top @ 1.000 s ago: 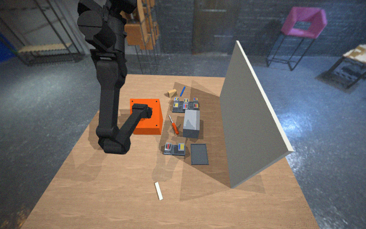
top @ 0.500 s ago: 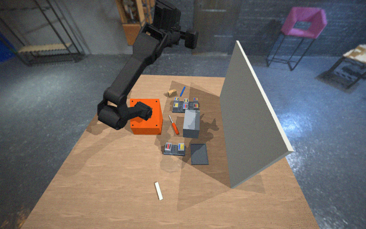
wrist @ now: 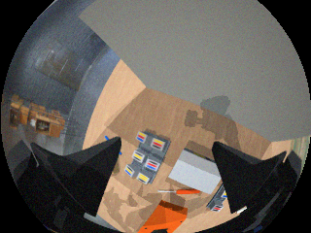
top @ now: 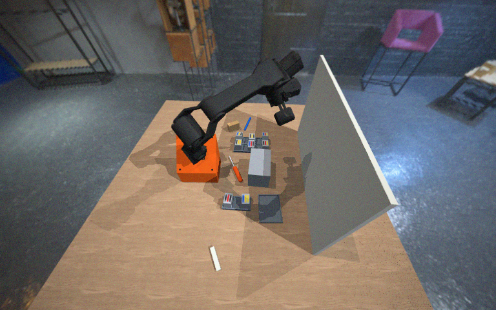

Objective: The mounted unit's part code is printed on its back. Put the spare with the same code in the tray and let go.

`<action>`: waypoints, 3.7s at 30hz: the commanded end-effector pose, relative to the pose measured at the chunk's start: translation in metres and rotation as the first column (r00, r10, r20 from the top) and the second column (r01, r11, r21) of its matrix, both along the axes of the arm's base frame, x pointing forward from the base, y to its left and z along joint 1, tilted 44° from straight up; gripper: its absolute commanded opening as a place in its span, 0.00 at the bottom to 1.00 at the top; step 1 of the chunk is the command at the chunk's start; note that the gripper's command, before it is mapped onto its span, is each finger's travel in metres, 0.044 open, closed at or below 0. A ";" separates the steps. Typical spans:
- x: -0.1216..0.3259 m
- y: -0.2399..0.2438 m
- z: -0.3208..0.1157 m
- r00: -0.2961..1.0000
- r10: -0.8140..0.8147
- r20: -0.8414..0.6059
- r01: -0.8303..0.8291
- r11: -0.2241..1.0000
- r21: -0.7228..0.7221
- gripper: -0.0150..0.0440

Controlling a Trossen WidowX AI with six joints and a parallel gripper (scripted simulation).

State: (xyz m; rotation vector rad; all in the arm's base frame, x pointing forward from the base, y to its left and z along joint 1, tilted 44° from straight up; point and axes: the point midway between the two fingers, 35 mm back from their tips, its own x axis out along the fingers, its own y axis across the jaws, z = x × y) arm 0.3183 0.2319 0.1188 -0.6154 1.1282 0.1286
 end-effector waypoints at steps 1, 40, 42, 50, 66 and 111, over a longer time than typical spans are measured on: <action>0.023 -0.055 -0.018 0.967 -0.253 -0.017 0.248 0.957 -0.152 1.00; -0.102 -0.058 -0.178 0.727 0.201 -0.656 -0.576 0.698 -0.425 1.00; -0.130 -0.060 -0.196 0.601 0.276 -0.750 -0.721 0.592 -0.360 1.00; -0.162 -0.068 -0.214 0.431 0.331 -0.840 -0.855 0.448 -0.262 1.00; -0.162 -0.101 -0.239 0.431 0.329 -0.840 -0.854 0.448 -0.263 0.76; -0.151 -0.147 -0.293 0.433 0.328 -0.840 -0.854 0.447 -0.265 0.76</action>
